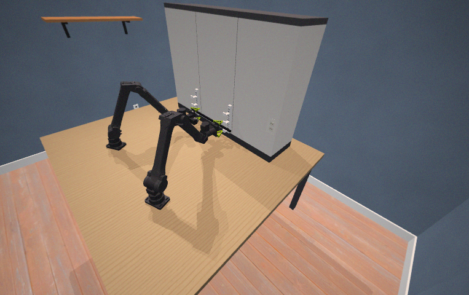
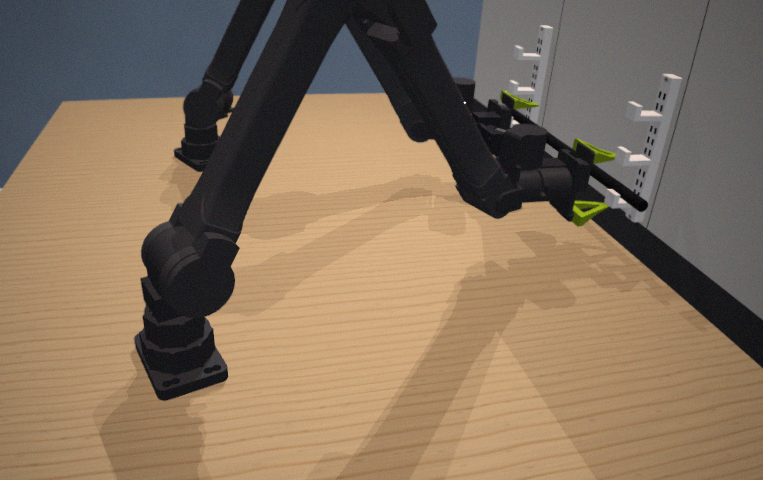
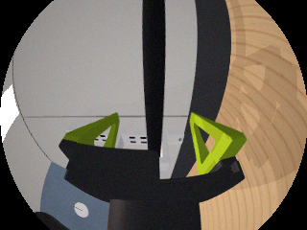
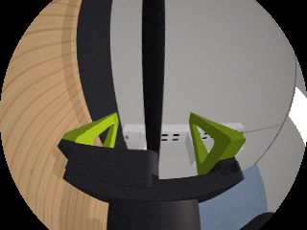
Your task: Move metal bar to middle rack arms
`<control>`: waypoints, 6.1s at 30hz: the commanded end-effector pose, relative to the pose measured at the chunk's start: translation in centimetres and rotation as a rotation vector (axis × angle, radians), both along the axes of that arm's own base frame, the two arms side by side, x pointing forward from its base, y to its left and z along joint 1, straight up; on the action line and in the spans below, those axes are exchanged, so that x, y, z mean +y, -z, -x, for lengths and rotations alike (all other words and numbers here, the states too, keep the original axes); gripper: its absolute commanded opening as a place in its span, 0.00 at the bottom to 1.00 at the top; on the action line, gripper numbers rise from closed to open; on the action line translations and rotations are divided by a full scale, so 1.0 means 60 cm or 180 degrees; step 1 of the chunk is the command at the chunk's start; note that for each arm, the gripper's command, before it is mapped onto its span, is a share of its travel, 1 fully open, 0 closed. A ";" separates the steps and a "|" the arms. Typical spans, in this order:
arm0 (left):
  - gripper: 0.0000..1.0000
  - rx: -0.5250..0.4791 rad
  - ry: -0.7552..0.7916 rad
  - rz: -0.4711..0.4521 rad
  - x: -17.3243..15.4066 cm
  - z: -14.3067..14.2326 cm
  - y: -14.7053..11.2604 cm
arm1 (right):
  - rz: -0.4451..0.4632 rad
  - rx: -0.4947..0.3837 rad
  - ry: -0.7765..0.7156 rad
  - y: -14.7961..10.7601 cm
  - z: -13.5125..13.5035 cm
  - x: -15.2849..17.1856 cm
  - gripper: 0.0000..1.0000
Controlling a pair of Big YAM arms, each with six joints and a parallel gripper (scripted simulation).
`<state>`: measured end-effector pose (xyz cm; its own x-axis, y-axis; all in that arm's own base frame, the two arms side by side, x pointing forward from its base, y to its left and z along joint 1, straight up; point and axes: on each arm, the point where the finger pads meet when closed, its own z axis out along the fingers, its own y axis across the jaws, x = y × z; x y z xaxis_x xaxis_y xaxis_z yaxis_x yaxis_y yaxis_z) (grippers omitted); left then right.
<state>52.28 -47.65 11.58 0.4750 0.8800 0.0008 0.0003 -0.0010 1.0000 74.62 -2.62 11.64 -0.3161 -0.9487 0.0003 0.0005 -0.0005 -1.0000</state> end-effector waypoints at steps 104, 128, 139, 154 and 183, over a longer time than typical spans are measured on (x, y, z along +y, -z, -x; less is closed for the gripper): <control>0.00 -0.0056 -0.0027 0.0049 -0.008 -0.027 -0.037 | -0.0028 -0.0177 0.0016 -0.063 -0.029 -0.009 0.00; 0.00 -0.0056 -0.0027 0.0049 -0.007 -0.024 -0.079 | -0.0028 -0.0177 0.0016 -0.104 -0.026 -0.008 0.00; 0.00 -0.0056 -0.0027 0.0049 -0.006 -0.023 -0.092 | -0.0028 -0.0177 0.0016 -0.119 -0.025 -0.007 0.00; 0.00 -0.0056 -0.0027 0.0049 -0.005 -0.021 -0.102 | -0.0028 -0.0177 0.0016 -0.131 -0.023 -0.007 0.00; 0.00 -0.0056 -0.0027 0.0049 -0.004 -0.018 -0.103 | -0.0028 -0.0177 0.0016 -0.138 -0.019 -0.006 0.00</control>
<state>52.54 -47.78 14.29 0.4746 0.8802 0.0096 0.0234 -0.0235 0.9995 74.89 -2.71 14.09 -0.3170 -0.9484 0.0004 -0.0331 0.0107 -0.9994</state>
